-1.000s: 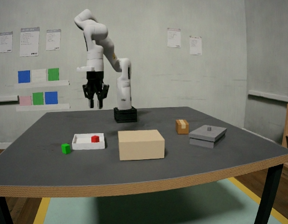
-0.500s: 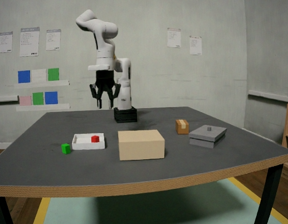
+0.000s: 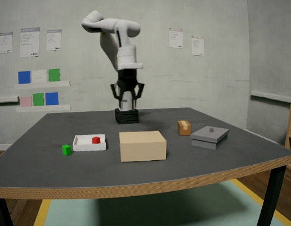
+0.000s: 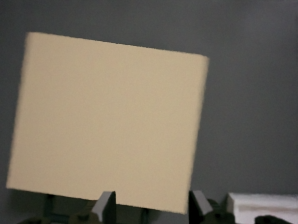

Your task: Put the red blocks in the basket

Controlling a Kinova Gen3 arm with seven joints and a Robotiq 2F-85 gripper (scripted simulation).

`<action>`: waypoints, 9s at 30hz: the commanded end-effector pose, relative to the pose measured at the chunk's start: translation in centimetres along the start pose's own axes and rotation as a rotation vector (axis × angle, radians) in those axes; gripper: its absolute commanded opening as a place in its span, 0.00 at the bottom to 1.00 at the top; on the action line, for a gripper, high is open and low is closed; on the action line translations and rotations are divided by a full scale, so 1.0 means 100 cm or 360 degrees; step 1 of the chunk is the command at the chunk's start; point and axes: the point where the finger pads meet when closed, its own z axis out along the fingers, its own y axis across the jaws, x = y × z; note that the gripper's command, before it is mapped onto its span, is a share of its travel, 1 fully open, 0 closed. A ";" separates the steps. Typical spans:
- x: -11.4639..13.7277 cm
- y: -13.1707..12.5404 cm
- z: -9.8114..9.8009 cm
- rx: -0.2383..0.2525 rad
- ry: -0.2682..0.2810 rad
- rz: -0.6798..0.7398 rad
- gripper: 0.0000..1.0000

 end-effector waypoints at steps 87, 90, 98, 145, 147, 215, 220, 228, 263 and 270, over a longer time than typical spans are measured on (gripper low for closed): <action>0.016 -0.392 0.003 0.0061 -0.0017 -0.3451 0.48; 0.016 -0.392 0.003 0.0061 -0.0017 -0.3451 0.48; 0.016 -0.392 0.003 0.0061 -0.0017 -0.3451 0.48; 0.015 -0.393 0.040 0.0062 -0.0017 -0.3451 0.48; 0.014 -0.393 0.046 0.0062 -0.0017 -0.3451 0.48; 0.014 -0.393 0.091 0.0062 -0.0017 -0.3451 0.48; 0.014 -0.393 0.093 0.0062 -0.0017 -0.3451 0.48; 0.014 -0.393 0.096 0.0062 -0.0017 -0.3451 0.48; 0.013 -0.394 0.117 0.0062 -0.0017 -0.3451 0.48; 0.013 -0.394 0.117 0.0062 -0.0017 -0.3451 0.48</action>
